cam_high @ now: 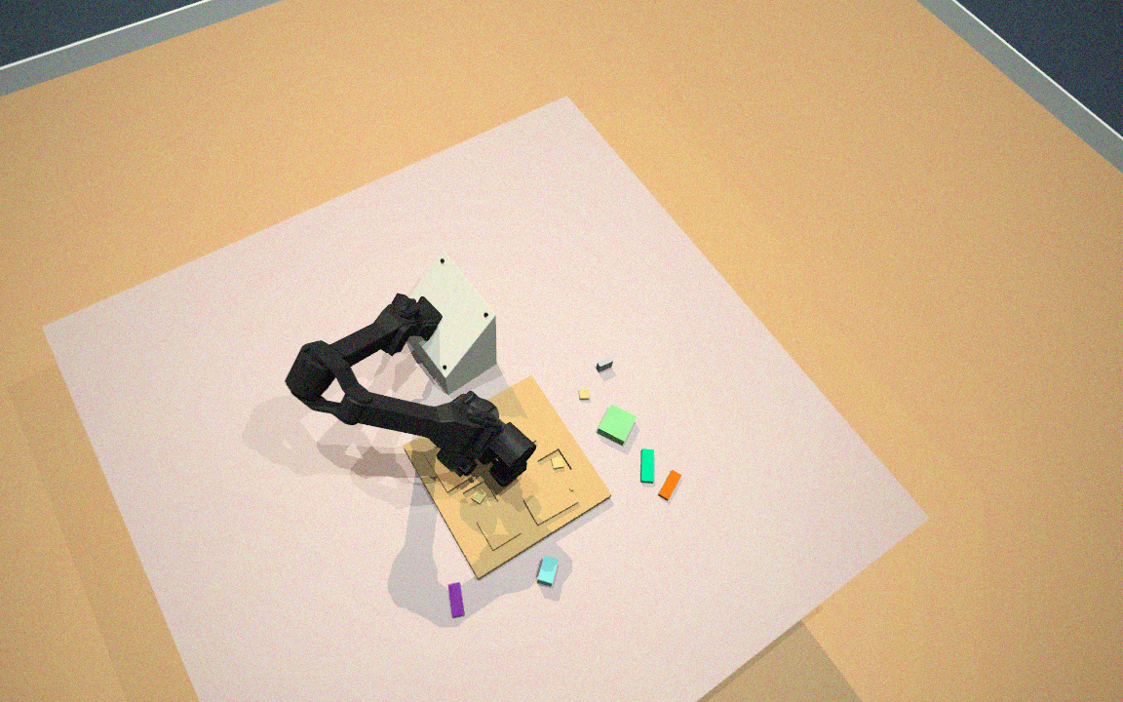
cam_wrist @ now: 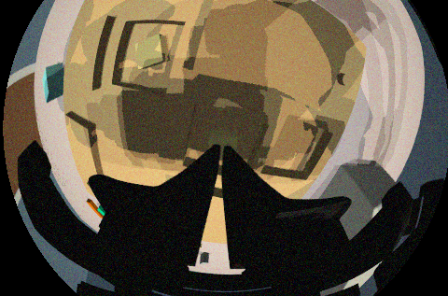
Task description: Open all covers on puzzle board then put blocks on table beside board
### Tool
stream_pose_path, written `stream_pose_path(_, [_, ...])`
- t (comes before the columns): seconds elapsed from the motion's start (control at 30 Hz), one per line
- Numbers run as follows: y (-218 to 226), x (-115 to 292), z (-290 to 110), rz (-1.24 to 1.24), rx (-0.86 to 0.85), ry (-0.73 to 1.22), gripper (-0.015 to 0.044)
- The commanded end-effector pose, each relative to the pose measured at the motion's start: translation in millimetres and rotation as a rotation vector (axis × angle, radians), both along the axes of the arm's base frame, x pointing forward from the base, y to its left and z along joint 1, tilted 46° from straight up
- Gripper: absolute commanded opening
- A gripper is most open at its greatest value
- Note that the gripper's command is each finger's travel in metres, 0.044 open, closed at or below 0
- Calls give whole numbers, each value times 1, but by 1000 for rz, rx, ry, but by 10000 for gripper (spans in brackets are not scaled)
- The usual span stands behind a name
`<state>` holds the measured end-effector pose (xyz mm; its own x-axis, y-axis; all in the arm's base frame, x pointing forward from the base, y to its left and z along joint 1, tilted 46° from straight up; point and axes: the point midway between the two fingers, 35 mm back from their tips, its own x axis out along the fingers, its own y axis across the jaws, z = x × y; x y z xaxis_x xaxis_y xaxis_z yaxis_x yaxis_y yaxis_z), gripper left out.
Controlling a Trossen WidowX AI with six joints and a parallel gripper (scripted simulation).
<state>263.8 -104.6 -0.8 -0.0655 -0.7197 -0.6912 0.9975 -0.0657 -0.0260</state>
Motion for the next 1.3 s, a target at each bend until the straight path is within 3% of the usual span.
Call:
stream_pose_path(0.0, [5,1,4,-1,2,0,79])
stream_pose_path(0.1, [17,3,14,-5,4,-5,144])
stream_pose_path(0.43, [42,3,37,-14,3,-14,144])
stream_pose_path(1.27, [15,1,13,76,10,79,144])
